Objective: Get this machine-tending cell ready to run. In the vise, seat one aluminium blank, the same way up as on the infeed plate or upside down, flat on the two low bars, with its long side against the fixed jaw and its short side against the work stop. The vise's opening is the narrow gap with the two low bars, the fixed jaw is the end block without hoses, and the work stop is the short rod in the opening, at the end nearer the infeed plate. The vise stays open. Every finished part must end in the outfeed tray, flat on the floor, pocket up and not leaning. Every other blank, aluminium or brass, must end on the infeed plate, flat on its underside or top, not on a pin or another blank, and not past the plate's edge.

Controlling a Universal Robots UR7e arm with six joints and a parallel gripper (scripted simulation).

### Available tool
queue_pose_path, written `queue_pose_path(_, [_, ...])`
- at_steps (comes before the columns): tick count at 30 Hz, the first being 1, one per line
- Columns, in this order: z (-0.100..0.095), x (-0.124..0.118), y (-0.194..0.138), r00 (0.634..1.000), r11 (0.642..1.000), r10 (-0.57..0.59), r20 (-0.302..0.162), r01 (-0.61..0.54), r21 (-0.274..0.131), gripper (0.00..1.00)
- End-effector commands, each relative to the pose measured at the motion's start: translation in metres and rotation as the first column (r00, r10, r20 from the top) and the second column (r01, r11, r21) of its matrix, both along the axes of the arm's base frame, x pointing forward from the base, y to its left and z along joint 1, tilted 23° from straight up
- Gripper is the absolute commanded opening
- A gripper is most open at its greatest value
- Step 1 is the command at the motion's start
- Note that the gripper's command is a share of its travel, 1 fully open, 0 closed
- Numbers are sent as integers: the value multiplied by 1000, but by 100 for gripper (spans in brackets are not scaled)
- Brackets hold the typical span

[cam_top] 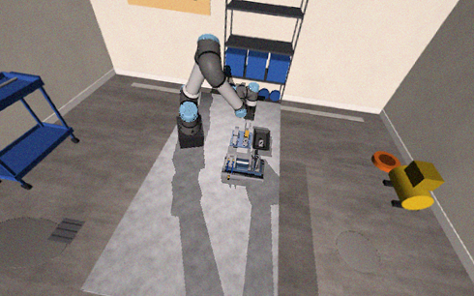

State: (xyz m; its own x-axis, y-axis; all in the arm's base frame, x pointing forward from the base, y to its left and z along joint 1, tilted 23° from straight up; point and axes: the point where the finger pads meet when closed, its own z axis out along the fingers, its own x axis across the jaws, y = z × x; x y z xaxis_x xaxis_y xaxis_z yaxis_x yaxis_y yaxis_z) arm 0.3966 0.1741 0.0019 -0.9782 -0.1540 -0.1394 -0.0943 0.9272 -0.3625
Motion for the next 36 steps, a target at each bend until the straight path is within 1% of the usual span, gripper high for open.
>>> queue_pose_path(1, [0,0,0,1000,1000,0,1,0,1,100])
queue_pose_path(26, [0,0,0,1000,1000,0,1,0,1,100])
queue_pose_path(36, [-6,2,-2,1000,1000,0,1,0,1,100])
